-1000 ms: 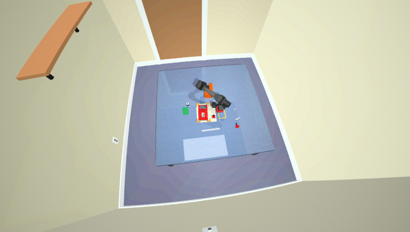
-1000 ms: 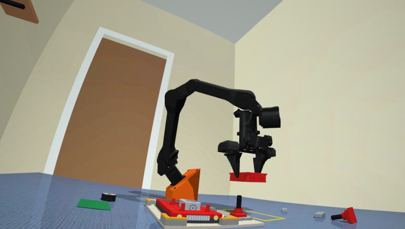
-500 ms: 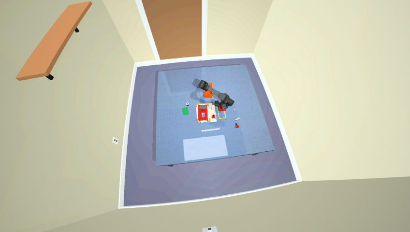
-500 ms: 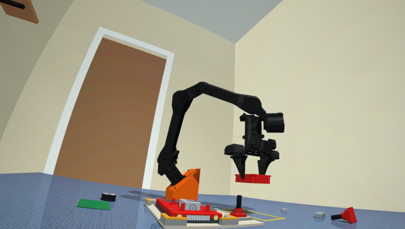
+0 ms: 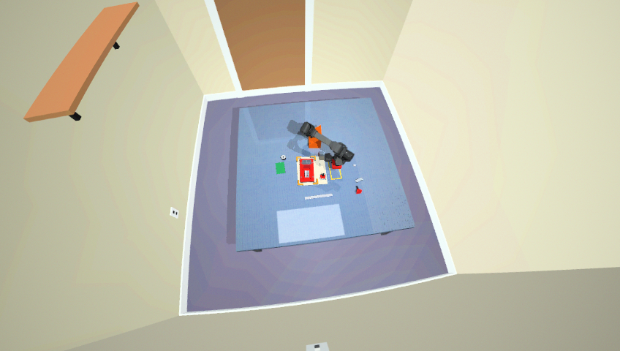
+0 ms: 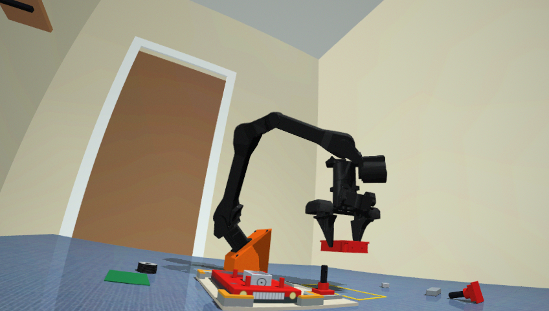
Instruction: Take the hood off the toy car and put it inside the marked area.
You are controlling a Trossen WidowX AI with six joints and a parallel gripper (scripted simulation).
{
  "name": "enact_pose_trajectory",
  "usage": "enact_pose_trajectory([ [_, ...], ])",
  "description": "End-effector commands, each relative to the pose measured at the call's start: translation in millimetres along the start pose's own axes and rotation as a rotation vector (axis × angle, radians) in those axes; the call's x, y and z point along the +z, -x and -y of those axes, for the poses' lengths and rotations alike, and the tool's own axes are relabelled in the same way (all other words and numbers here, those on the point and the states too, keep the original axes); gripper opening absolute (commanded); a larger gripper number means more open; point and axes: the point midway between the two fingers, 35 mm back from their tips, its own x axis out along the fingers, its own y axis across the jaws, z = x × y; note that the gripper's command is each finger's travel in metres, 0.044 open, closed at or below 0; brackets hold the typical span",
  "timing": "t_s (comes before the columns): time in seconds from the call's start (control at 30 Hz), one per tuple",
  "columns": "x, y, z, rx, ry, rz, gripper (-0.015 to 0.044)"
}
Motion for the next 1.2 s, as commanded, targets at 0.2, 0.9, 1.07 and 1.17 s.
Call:
enact_pose_trajectory([
  [0.2,-1.0,-9.0,0.5,-0.005,0.006,-0.001,0.0000],
  [0.9,-0.5,-24.0,0.5,-0.006,0.006,-0.001,0.0000],
  [1.07,-0.5,-27.5,0.5,-0.006,0.006,-0.001,0.0000],
  [1.17,-0.5,-29.7,0.6,-0.006,0.006,-0.001,0.0000],
])
